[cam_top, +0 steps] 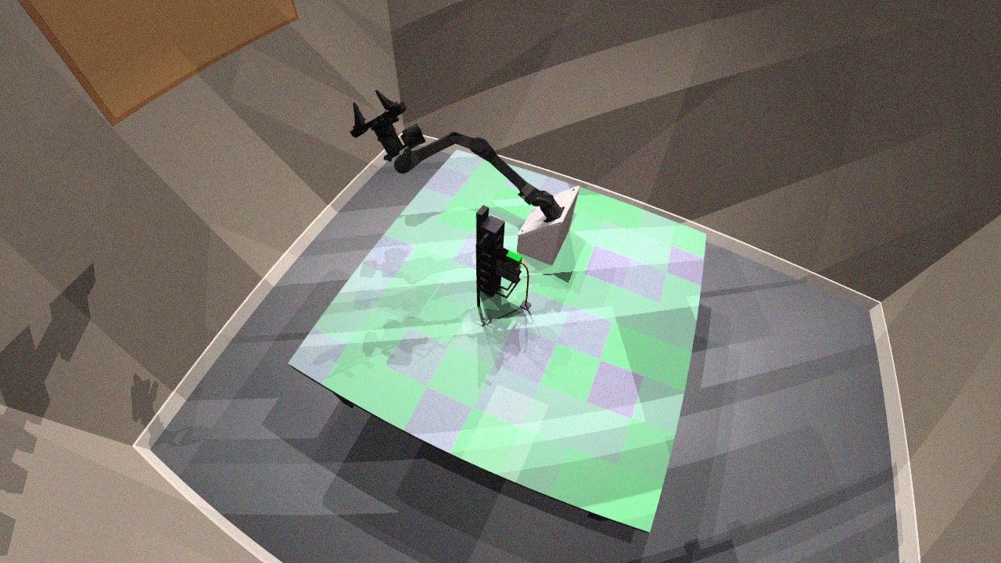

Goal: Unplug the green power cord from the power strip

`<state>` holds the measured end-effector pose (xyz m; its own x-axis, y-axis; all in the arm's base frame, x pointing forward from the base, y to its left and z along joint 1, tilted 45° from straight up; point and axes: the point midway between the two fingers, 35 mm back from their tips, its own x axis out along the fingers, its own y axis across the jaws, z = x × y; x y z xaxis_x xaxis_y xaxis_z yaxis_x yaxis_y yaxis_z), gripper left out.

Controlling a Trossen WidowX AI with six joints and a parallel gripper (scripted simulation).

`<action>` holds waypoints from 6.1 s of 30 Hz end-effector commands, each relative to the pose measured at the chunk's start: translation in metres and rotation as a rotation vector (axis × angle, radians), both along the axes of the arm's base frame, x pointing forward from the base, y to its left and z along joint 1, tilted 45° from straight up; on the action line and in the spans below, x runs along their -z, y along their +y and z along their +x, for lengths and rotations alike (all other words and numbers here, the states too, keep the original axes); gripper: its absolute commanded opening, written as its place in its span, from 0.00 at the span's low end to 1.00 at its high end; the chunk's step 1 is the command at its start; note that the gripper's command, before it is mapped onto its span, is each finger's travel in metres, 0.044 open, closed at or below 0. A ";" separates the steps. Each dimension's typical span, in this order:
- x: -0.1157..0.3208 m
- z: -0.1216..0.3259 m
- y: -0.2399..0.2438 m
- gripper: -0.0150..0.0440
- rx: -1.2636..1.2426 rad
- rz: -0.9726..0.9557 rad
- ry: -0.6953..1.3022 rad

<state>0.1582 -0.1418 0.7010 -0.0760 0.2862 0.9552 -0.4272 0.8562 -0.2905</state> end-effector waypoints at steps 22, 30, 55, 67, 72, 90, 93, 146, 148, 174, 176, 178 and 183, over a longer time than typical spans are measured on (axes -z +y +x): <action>0.101 0.221 -0.079 0.53 0.166 0.602 0.624; 0.206 0.315 -0.062 0.53 0.385 0.674 1.063; 0.568 0.315 0.122 0.53 1.129 -0.588 2.290; 0.655 0.158 0.170 0.53 1.246 -2.278 2.147; 0.653 0.113 0.169 0.53 1.162 -2.847 1.851; 0.644 0.112 0.160 0.53 1.162 -2.848 1.851; 0.640 0.111 0.157 0.53 1.162 -2.848 1.851; 0.645 0.111 0.148 0.25 1.156 -2.845 1.854; 0.647 0.112 0.151 0.25 1.156 -2.845 1.854; 0.659 0.113 0.164 0.74 1.163 -2.847 1.851; 0.660 0.114 0.166 0.83 1.162 -2.847 1.851; 0.666 0.116 0.175 0.92 1.161 -2.846 1.851; 0.691 0.122 0.213 1.00 1.159 -2.843 1.851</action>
